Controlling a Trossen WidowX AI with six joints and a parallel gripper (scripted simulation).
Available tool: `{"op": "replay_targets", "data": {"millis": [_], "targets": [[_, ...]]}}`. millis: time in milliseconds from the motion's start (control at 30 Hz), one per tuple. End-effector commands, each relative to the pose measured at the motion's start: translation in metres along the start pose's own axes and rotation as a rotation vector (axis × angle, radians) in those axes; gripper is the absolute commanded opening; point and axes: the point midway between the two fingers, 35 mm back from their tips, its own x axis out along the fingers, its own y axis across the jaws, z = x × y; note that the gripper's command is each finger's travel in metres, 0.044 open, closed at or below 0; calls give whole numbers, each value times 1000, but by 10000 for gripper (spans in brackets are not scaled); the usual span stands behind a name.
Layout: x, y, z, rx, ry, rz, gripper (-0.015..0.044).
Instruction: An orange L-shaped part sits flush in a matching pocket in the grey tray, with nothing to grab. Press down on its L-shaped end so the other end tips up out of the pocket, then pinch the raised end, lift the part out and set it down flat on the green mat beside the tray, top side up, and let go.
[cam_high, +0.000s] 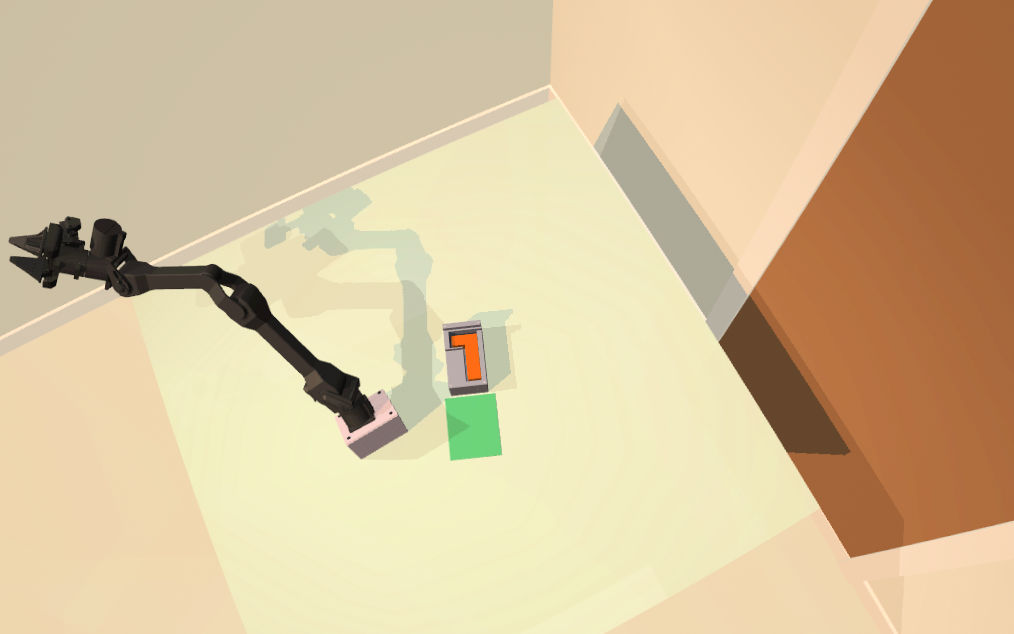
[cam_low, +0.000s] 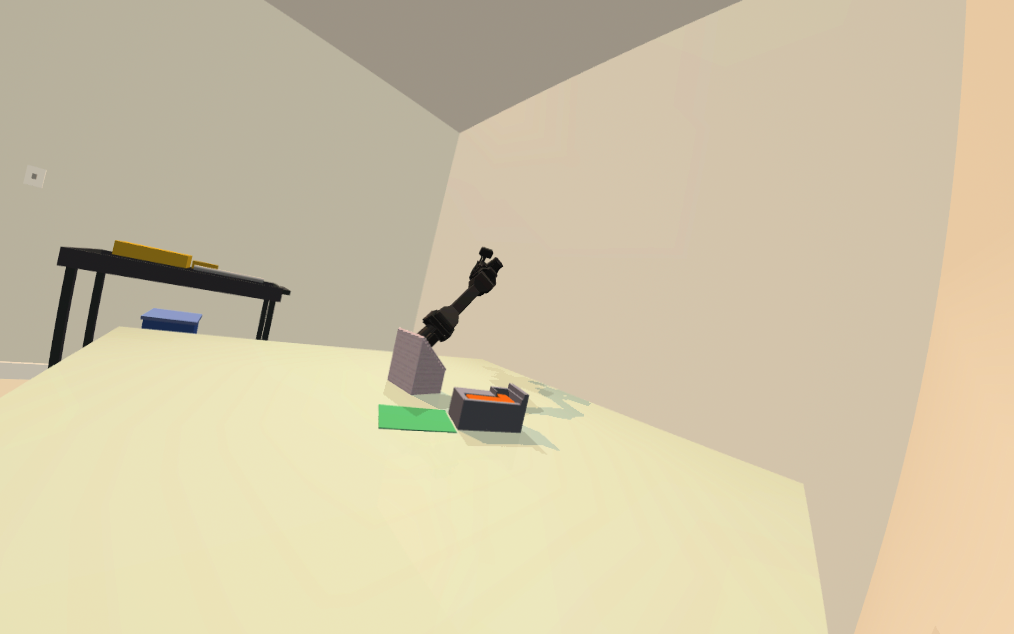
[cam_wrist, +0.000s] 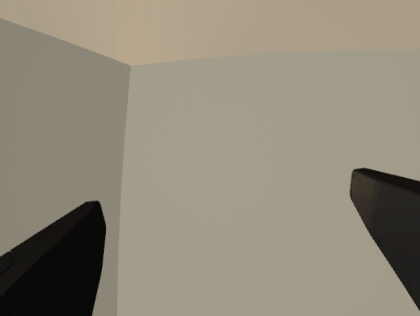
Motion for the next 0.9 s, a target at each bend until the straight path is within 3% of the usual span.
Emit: {"op": "replay_targets", "data": {"millis": [0,267,533,700,867], "targets": [[-1,-2,1,-3,-1,-4,374],[-29,-57,44,-118,-34,-190,180],[-135,-153,149,-346,-76,-599,180],[-230,-189,215,-433,-113,-877,180],[-332,-194,268,-483,-152,-1135,180]]}}
